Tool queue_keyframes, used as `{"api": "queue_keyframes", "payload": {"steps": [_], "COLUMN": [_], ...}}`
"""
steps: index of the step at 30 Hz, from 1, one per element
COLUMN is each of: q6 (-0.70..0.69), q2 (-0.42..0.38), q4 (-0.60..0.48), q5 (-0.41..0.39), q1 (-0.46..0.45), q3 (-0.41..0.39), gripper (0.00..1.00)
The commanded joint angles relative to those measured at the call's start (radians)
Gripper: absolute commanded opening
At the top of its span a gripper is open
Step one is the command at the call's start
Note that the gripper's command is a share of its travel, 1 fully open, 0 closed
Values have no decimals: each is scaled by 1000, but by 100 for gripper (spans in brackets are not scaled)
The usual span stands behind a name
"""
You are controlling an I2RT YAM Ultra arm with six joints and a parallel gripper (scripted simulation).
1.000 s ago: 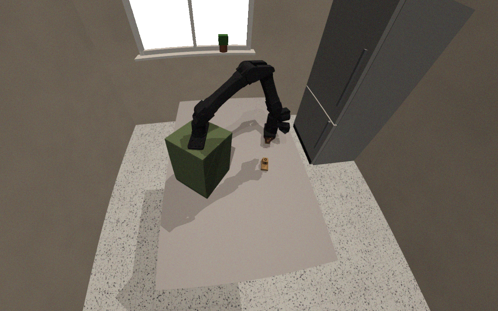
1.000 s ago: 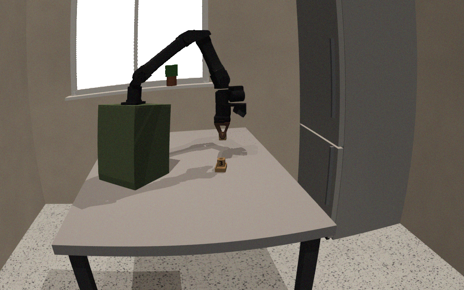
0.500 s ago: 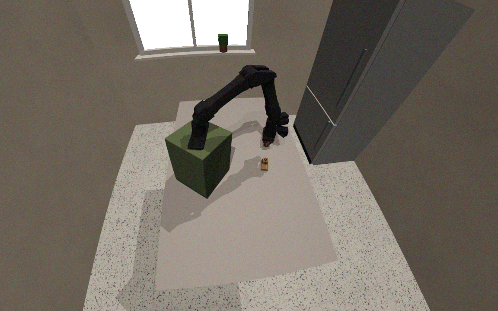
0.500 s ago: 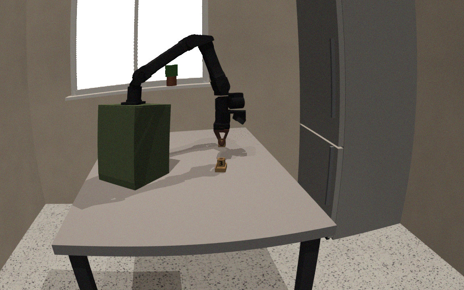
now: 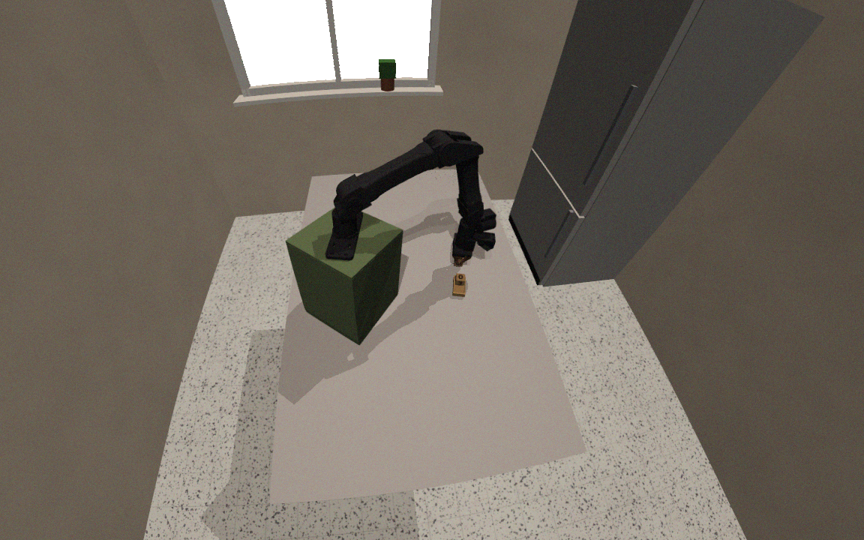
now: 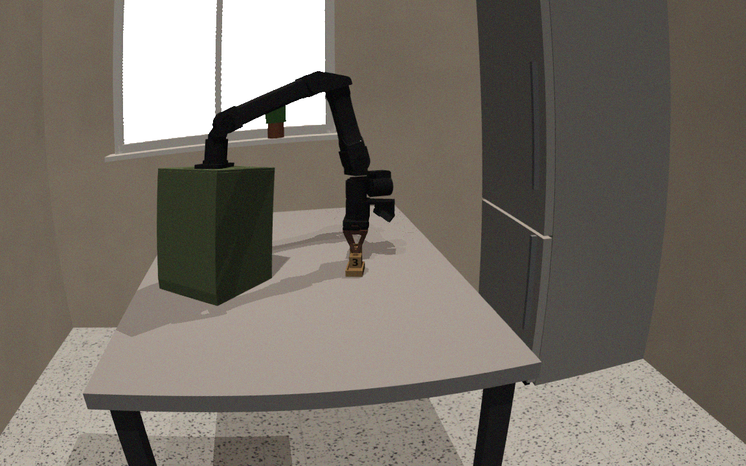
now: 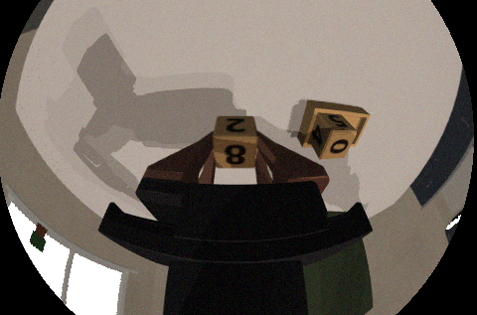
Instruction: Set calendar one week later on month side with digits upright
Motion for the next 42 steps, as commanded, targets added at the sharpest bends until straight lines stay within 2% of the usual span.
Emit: {"api": "queue_keyframes", "payload": {"steps": [1,42], "q6": [1,2], "q2": [-2,15], "q4": [20,26], "q5": [2,2], "q1": [0,1], "q3": [16,27], "gripper": [27,27]}}
